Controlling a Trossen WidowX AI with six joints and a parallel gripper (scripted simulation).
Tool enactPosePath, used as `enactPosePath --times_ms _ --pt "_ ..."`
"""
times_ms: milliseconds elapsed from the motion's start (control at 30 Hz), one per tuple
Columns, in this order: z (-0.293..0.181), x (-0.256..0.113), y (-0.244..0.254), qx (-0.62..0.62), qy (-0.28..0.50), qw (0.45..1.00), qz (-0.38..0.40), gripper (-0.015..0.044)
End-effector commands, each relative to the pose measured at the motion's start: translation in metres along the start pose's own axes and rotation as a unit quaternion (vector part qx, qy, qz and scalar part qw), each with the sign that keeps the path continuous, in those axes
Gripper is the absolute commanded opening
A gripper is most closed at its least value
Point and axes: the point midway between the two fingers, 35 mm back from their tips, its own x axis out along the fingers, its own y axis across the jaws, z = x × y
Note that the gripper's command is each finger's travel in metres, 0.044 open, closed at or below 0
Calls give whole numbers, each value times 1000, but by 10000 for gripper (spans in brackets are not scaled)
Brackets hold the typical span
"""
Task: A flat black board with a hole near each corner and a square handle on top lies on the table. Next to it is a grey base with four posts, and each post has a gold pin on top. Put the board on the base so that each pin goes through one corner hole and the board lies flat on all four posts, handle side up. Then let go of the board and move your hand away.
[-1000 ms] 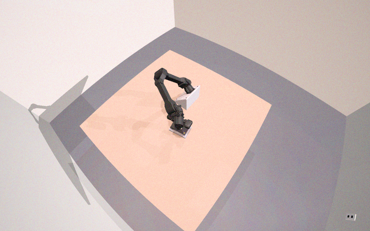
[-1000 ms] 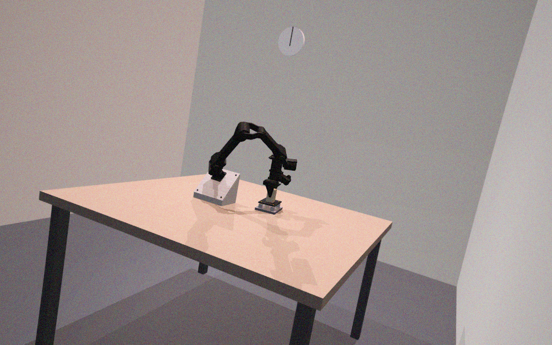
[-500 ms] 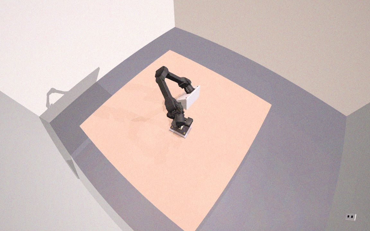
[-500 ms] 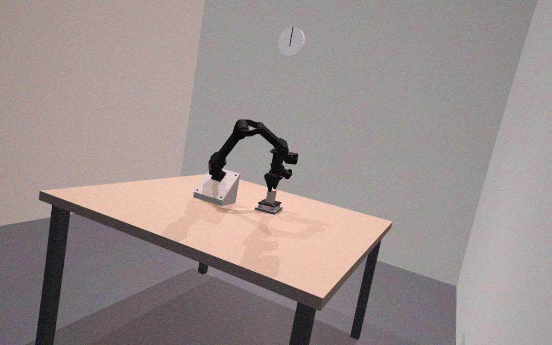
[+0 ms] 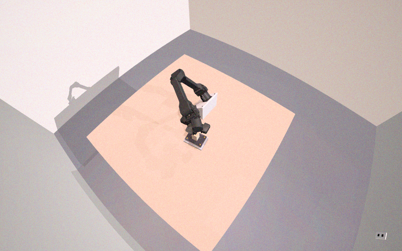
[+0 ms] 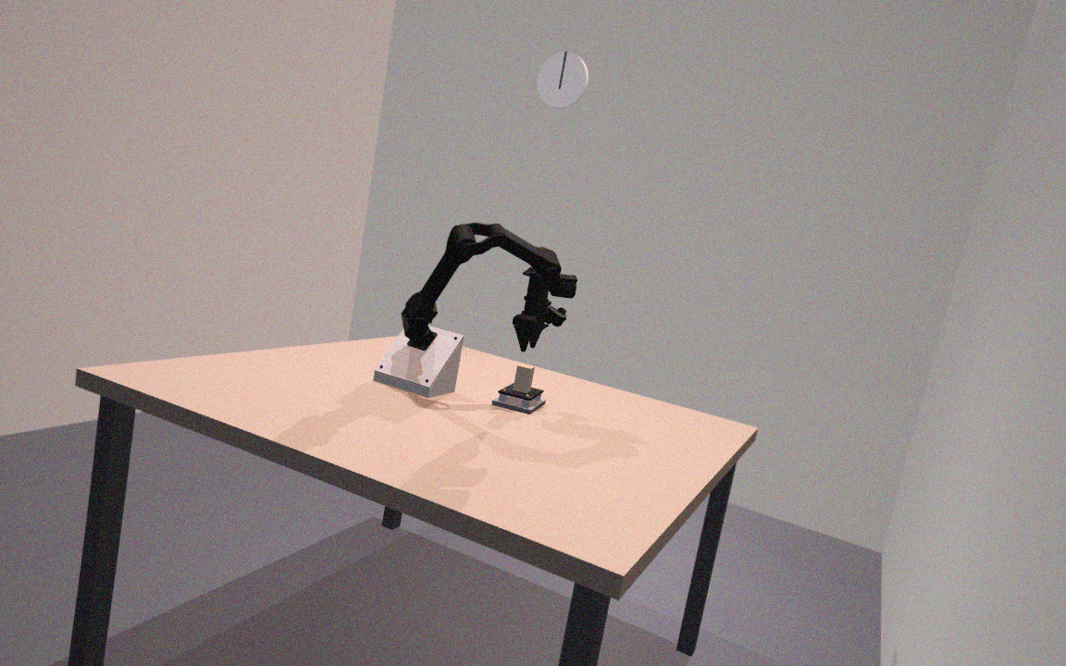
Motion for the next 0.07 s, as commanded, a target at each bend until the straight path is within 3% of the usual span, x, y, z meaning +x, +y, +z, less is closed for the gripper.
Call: enactPosePath --times_ms 0,33 --pt "0 -1 0 3 2 1000 2 440" --pt "0 -1 0 3 2 1000 2 440"
